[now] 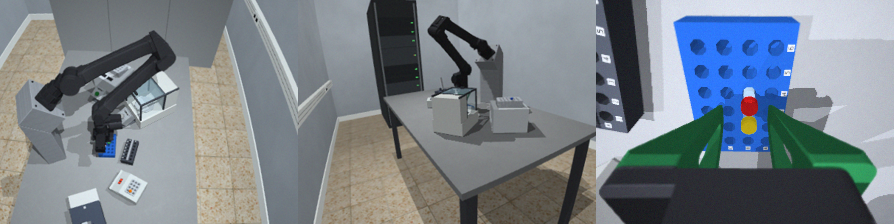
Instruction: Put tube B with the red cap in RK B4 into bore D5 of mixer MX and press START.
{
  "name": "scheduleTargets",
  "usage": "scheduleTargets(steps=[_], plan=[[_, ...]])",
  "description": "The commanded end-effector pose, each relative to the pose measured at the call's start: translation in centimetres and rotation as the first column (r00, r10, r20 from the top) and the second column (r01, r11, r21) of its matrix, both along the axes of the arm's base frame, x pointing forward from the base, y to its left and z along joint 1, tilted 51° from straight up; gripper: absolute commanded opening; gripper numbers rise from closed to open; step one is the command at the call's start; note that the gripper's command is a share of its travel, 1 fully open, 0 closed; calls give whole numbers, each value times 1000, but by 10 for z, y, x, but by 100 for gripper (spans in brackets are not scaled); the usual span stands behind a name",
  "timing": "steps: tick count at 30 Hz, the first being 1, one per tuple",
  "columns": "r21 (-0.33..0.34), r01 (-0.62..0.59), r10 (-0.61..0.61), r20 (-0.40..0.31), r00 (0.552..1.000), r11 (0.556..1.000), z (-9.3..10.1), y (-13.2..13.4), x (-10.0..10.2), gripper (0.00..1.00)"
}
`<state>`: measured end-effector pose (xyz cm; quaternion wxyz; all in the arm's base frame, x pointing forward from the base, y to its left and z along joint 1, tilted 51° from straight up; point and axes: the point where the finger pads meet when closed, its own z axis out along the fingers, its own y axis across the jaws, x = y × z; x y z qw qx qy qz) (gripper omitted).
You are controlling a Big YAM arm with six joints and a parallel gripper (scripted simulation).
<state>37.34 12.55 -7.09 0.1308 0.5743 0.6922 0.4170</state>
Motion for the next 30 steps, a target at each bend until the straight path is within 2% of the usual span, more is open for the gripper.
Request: scheduleTargets(steps=[1,30], plan=[[3,-1,1,-23,1000,1000,-8,4,-7,36],[4,-1,1,-18,1000,1000,-15,10,4,36]])
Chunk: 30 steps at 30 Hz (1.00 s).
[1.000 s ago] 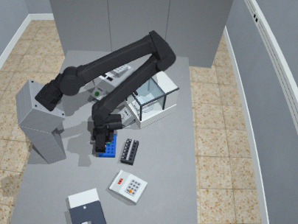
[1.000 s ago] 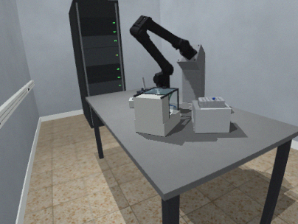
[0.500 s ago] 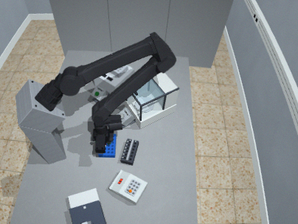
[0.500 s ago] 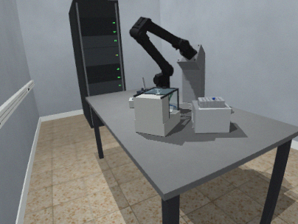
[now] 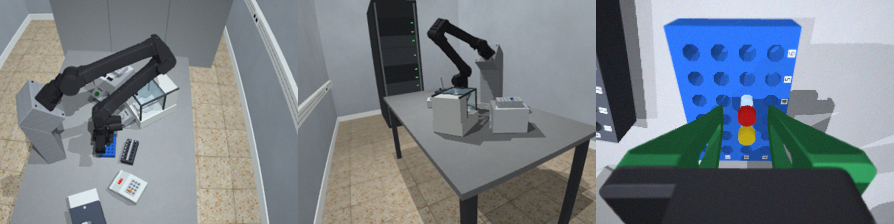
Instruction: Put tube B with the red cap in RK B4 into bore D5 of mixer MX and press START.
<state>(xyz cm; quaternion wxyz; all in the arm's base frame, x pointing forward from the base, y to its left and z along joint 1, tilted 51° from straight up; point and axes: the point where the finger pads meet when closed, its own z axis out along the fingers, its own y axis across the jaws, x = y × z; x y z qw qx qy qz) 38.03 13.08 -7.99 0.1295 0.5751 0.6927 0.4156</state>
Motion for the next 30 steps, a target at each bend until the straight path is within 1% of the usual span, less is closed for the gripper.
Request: scheduleTargets(steps=[1,4,7,19,20,30], plan=[[5,-1,1,-12,1000,1000,-6,5,-3,36],[5,-1,1,-14,1000,1000,-7,5,-2,36],[2,-2,2,-26,1000,1000,-10,4,-7,36],[2,1,-1,-27,1000,1000,-10,3,-7,36],[2,1,-1,-27,1000,1000,-10,3,-7,9],[1,0,0,-28,1000,1000,-11,3,-9,9]])
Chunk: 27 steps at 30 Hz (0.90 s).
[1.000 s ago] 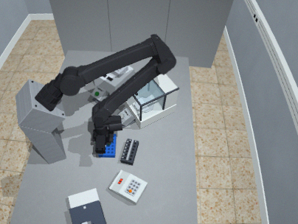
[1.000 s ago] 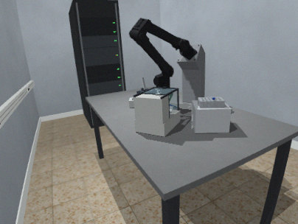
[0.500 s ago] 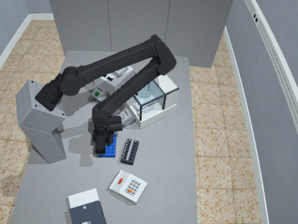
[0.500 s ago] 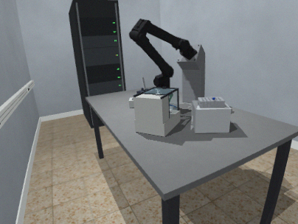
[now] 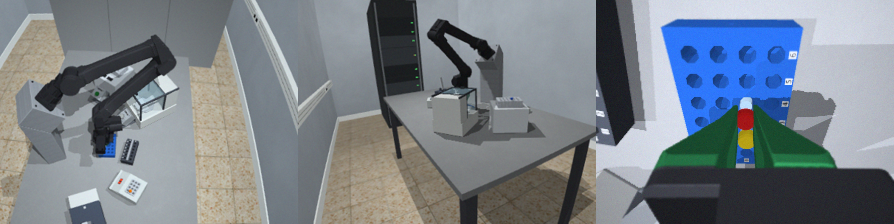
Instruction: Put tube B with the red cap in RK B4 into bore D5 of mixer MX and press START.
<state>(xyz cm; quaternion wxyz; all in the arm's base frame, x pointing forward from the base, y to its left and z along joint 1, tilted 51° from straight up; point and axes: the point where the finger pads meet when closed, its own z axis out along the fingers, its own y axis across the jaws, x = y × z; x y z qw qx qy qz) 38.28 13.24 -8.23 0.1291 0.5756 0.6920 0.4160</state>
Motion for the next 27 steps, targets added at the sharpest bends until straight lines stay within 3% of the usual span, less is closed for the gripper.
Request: scheduleTargets(steps=[1,13,17,19,20,27], plan=[[0,-1,1,-27,1000,1000,-8,2,-12,9],[-1,-2,2,-31,1000,1000,-9,2,-15,9],[-10,2,-2,-59,998,1000,-13,-5,-30,9],[-10,2,-2,-59,998,1000,-13,-5,-30,9],[-5,3,-3,-32,999,1000,-8,-3,-15,9],[-8,10,-11,-31,999,1000,0,-11,-24,9]])
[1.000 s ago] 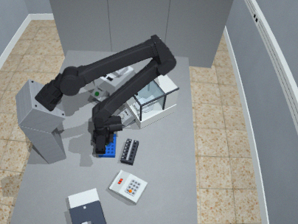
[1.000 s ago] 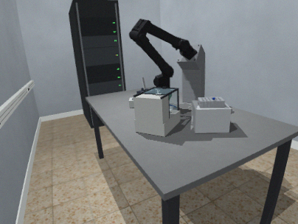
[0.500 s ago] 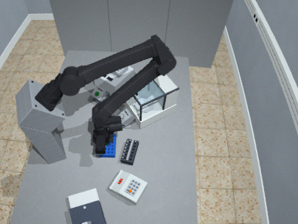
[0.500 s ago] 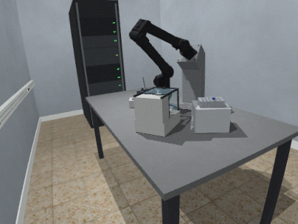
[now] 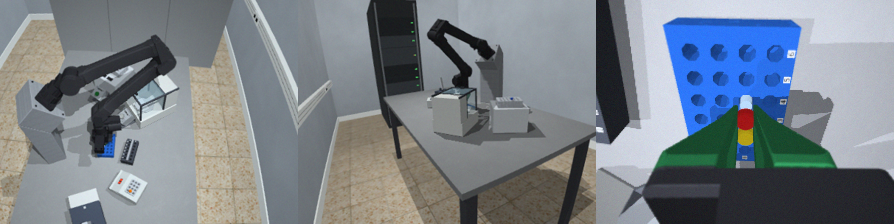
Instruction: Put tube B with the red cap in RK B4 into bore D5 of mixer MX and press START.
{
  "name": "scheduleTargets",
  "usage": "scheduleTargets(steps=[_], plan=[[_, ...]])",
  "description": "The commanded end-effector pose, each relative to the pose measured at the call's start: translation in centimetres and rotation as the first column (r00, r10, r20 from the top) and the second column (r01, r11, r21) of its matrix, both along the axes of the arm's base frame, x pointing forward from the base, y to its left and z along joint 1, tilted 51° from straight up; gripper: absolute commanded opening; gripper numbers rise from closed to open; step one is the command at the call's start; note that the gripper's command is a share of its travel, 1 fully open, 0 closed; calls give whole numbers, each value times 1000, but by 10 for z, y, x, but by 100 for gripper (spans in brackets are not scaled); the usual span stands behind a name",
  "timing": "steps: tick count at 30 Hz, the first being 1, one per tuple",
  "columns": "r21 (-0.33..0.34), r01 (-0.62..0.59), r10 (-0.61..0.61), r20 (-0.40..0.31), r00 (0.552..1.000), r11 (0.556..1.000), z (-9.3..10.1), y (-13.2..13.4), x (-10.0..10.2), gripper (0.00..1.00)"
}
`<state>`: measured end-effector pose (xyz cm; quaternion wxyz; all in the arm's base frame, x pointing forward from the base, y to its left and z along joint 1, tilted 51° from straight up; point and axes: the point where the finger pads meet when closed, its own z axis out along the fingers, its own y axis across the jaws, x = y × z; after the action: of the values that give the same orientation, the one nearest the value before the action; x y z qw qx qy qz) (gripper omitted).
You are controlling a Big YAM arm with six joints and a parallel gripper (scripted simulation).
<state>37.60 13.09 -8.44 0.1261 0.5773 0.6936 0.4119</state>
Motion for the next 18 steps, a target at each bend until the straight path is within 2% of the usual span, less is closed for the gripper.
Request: scheduleTargets(steps=[1,9,10,13,18], plan=[[-5,12,-12,-18,1000,1000,2,-10,-16,9],[-12,8,-8,-26,1000,1000,2,-12,-22,9],[-6,8,-8,2,1000,1000,7,-9,-8,9],[-11,8,-8,-22,1000,1000,4,-12,-23,9],[-10,8,-8,-17,1000,1000,6,-13,-21,9]])
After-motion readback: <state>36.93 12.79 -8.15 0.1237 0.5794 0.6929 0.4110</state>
